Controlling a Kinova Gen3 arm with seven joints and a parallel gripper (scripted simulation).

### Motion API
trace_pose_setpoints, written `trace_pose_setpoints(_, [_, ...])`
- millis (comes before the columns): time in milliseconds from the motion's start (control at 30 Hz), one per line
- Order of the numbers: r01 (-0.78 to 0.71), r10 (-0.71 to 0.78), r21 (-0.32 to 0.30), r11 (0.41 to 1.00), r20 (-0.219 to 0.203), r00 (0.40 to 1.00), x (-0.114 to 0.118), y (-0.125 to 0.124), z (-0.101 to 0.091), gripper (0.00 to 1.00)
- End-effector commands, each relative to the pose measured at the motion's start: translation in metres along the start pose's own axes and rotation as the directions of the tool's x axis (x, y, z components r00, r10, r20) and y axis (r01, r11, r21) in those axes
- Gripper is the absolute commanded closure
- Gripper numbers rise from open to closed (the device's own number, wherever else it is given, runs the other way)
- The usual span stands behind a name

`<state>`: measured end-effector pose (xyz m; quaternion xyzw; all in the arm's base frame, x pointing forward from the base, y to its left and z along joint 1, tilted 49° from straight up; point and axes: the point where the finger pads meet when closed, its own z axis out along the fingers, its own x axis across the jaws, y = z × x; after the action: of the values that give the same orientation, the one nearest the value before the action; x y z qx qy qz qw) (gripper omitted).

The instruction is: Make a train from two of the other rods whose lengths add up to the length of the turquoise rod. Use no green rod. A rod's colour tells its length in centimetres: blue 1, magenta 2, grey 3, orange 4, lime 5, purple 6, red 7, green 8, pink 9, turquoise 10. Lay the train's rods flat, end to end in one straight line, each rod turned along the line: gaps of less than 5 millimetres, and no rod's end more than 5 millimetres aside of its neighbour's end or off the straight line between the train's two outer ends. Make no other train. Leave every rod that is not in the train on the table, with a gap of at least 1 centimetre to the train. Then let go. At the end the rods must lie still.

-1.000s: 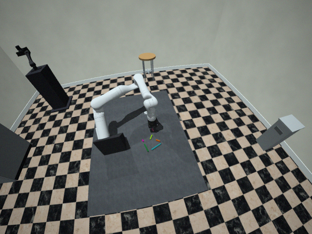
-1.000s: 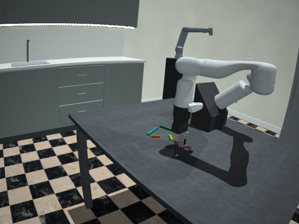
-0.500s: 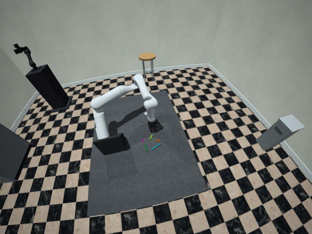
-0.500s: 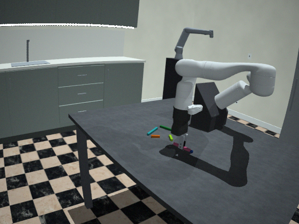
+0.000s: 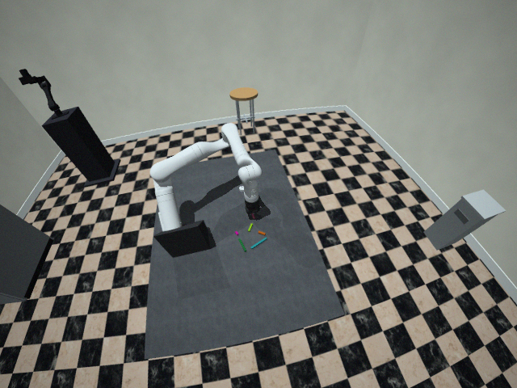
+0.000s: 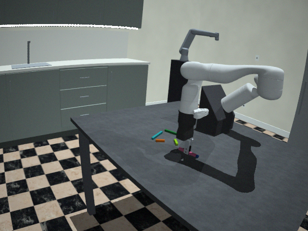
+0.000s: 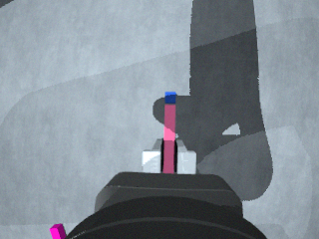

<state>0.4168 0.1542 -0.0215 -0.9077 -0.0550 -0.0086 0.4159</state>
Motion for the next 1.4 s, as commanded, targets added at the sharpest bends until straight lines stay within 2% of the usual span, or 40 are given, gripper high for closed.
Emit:
trace_pose_setpoints(0, [0.000, 0.000, -0.001, 1.000, -0.002, 1.000, 0.0005, 0.0002, -0.0009, 0.76])
trace_pose_setpoints(833, [0.000, 0.000, -0.001, 1.000, -0.002, 1.000, 0.0005, 0.0002, -0.0009, 0.76])
trace_pose_setpoints(867, [0.000, 0.000, -0.001, 1.000, -0.002, 1.000, 0.0005, 0.0002, -0.0009, 0.70])
trace_pose_setpoints(933, [0.000, 0.000, -0.001, 1.000, -0.002, 1.000, 0.0005, 0.0002, -0.0009, 0.70])
trace_pose_setpoints(967, [0.000, 0.000, -0.001, 1.000, -0.002, 1.000, 0.0005, 0.0002, -0.0009, 0.64])
trace_pose_setpoints(1033, [0.000, 0.000, -0.001, 1.000, -0.002, 1.000, 0.0005, 0.0002, -0.0009, 0.64])
trace_pose_setpoints(1067, [0.000, 0.000, -0.001, 1.000, -0.002, 1.000, 0.0005, 0.0002, -0.0009, 0.58])
trace_pose_setpoints(1133, [0.000, 0.000, -0.001, 1.000, -0.002, 1.000, 0.0005, 0.0002, -0.0009, 0.58])
trace_pose_setpoints(1167, [0.000, 0.000, -0.001, 1.000, -0.002, 1.000, 0.0005, 0.0002, -0.0009, 0.52])
trace_pose_setpoints(1300, [0.000, 0.000, -0.001, 1.000, -0.002, 1.000, 0.0005, 0.0002, -0.0009, 0.52])
trace_pose_setpoints(1333, [0.000, 0.000, -0.001, 1.000, -0.002, 1.000, 0.0005, 0.0002, -0.0009, 0.46])
trace_pose_setpoints(1367, [0.000, 0.000, -0.001, 1.000, -0.002, 1.000, 0.0005, 0.0002, -0.0009, 0.46])
